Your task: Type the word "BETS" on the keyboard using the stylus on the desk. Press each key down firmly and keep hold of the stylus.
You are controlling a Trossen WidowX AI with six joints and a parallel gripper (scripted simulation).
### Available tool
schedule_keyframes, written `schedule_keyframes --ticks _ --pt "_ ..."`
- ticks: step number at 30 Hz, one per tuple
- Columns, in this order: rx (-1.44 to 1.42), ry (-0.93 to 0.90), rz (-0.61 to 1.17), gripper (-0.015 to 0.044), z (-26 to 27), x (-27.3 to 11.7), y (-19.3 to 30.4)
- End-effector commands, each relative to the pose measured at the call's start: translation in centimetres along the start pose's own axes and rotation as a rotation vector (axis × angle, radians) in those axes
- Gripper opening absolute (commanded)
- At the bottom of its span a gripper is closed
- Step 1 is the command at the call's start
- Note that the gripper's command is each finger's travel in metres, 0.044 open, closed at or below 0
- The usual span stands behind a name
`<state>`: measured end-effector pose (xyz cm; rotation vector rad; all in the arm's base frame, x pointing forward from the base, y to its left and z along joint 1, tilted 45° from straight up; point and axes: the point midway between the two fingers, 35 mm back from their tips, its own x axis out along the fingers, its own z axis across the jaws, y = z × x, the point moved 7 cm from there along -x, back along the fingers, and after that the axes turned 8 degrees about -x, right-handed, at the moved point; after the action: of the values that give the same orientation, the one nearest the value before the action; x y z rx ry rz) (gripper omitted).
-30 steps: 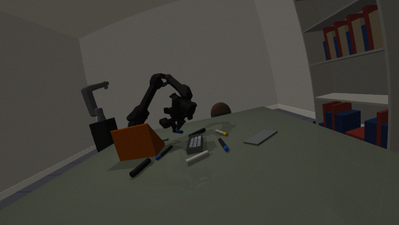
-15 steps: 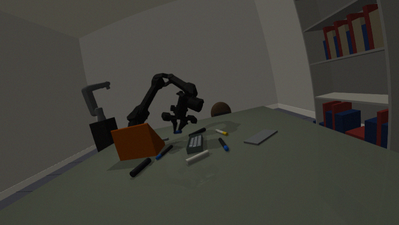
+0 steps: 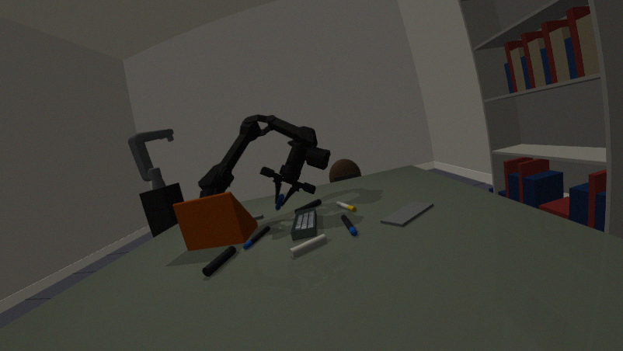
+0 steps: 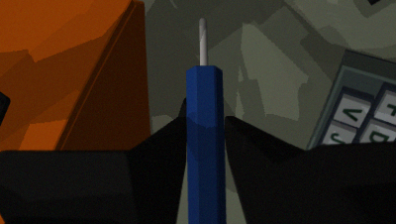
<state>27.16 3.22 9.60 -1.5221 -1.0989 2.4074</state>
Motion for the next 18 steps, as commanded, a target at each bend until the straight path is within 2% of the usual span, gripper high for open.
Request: schedule_keyframes --ticks 1,18 --pt "0.131 -0.042 0.094 0.0000 -0.7 -0.6 0.6" --pt "0.645 -0.008 0.515 0.0000 -3.2 -4.1 2.2"
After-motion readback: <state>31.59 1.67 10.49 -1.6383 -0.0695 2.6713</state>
